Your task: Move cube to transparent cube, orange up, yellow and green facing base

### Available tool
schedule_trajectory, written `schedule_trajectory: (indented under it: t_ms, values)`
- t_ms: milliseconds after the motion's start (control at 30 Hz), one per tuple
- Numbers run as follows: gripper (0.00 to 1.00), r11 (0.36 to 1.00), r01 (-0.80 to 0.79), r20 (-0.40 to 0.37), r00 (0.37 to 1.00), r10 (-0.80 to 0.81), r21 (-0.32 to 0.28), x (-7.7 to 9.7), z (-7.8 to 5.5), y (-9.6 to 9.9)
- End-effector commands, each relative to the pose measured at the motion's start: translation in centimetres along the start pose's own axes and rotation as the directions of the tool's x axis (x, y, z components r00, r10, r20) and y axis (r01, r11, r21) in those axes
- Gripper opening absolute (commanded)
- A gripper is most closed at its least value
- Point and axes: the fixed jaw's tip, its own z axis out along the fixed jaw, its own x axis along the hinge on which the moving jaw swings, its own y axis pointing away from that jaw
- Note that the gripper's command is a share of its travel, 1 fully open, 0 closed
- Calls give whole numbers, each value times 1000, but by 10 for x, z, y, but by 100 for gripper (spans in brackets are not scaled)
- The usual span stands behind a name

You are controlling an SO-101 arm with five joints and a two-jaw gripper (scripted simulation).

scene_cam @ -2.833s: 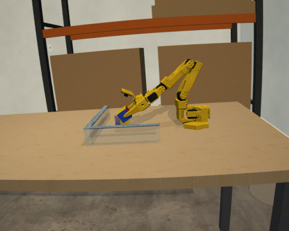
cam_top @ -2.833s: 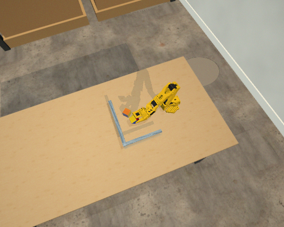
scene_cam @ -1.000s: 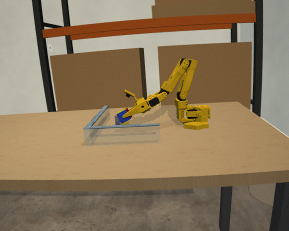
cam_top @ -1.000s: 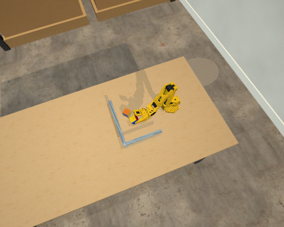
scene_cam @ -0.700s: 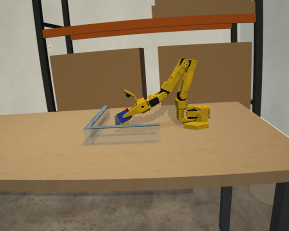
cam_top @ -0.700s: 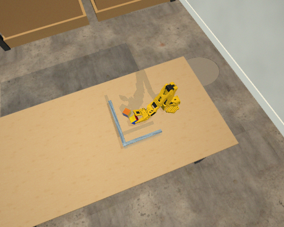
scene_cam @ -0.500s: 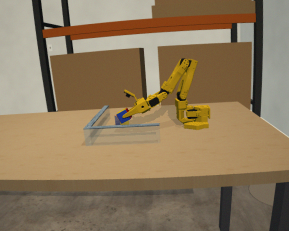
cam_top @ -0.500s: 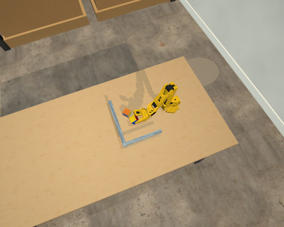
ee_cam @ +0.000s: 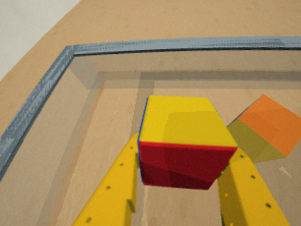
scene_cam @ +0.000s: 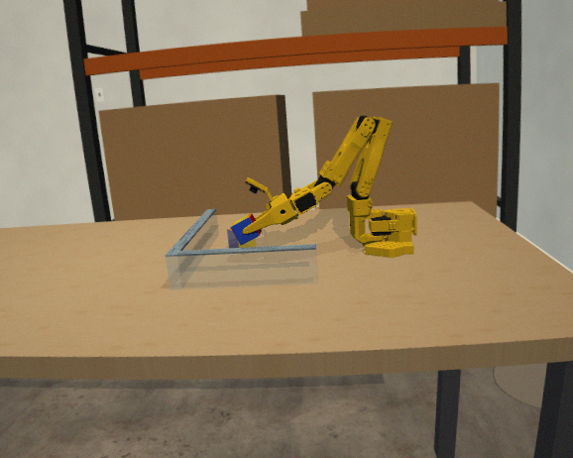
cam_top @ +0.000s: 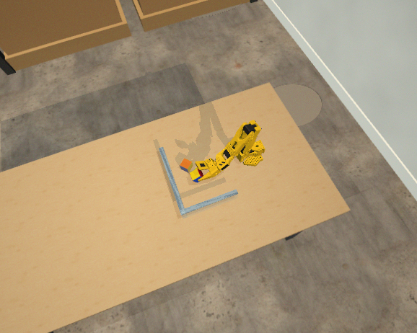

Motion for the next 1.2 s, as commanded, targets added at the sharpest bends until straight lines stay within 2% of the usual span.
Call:
schedule_trajectory:
  t_ms: [0, 1167]
  values:
    - [22, 1000, -6, 87, 996, 6, -10, -20, 1, 2]
    - [22, 1000, -6, 87, 996, 6, -10, -4, 10, 0]
